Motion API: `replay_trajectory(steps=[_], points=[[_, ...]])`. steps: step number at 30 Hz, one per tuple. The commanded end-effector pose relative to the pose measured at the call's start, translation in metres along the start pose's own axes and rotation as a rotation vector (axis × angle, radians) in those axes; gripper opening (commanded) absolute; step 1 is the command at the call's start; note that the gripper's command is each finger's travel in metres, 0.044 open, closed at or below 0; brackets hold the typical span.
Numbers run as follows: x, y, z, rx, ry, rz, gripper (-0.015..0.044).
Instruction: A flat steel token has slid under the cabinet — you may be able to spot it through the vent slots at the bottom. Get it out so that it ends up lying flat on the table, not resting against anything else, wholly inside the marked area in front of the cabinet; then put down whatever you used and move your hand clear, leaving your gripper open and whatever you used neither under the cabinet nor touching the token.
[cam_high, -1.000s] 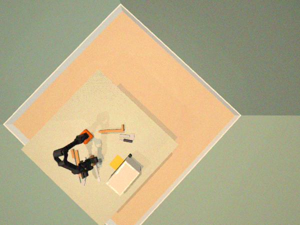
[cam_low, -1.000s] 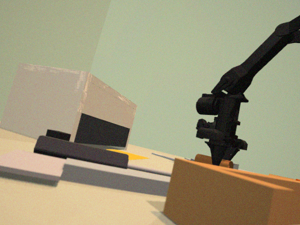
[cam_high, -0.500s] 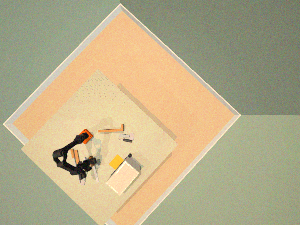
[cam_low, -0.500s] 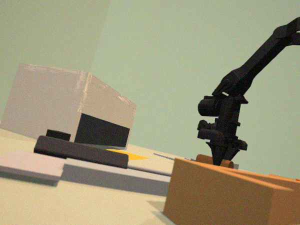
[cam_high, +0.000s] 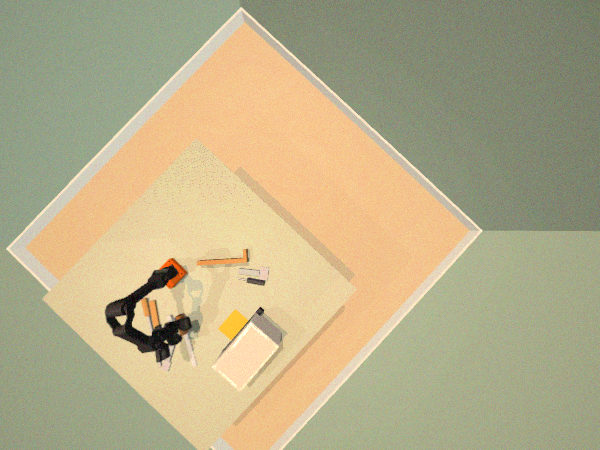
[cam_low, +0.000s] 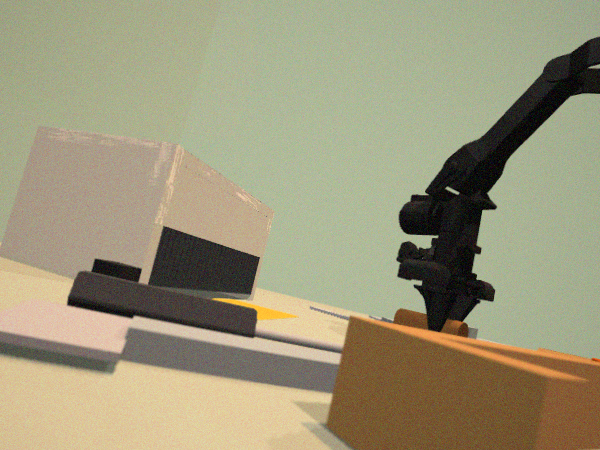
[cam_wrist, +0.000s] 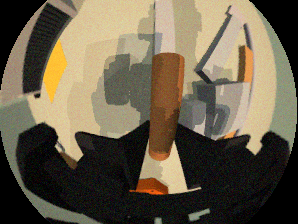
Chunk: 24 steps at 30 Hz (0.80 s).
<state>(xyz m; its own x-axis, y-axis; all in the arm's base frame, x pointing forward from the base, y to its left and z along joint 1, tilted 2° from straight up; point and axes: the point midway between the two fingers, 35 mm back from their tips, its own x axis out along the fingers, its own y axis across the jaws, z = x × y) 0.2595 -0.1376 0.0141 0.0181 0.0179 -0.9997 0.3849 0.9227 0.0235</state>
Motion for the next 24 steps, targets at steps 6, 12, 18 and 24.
replay_trajectory(steps=[6,12,18,24], points=[[-0.0011,-0.0011,0.0017,-0.074,-0.004,-0.005,0.0],[-0.0011,-0.0011,0.0017,-0.122,-0.004,-0.005,0.0],[-0.0011,-0.0011,0.0018,-0.17,-0.004,-0.005,0.0],[-0.0011,-0.001,0.0018,-0.218,-0.003,-0.005,0.0]])
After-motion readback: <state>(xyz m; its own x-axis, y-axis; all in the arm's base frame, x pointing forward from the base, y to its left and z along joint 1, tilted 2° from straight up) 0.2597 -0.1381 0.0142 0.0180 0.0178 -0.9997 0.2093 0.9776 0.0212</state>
